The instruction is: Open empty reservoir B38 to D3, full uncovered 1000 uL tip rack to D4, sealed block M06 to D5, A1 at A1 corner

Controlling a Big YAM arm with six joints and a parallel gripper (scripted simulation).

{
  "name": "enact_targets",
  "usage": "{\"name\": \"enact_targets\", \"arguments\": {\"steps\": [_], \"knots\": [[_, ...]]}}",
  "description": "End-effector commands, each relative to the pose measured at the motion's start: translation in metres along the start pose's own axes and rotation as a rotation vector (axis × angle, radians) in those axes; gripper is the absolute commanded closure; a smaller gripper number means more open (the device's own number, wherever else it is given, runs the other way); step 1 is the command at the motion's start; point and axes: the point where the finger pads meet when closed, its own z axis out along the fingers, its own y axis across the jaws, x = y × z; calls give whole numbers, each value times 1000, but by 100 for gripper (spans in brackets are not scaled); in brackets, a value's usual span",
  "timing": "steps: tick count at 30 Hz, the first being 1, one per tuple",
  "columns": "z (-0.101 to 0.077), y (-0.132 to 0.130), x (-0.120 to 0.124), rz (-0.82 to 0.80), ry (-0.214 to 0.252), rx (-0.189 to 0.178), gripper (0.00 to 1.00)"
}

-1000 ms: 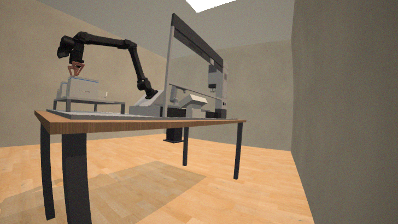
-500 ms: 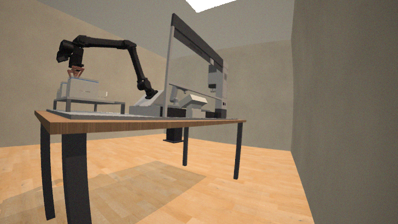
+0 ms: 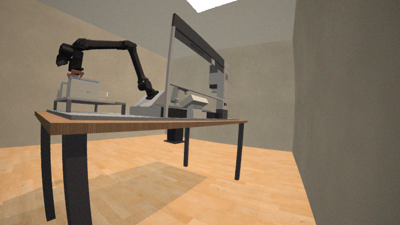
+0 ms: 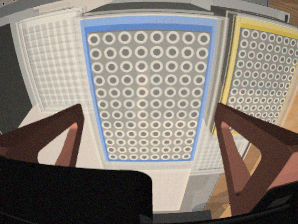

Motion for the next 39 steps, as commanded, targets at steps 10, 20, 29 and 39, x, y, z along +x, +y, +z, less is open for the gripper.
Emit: {"name": "enact_targets", "arguments": {"steps": [10,20,29,39], "knots": [[18,-1,-6,-7,-18,-2,0],[-7,0,-17,5,-58,-9,0],[-7,0,-17,5,-58,-9,100],[-7,0,-17,5,-58,-9,100]]}}
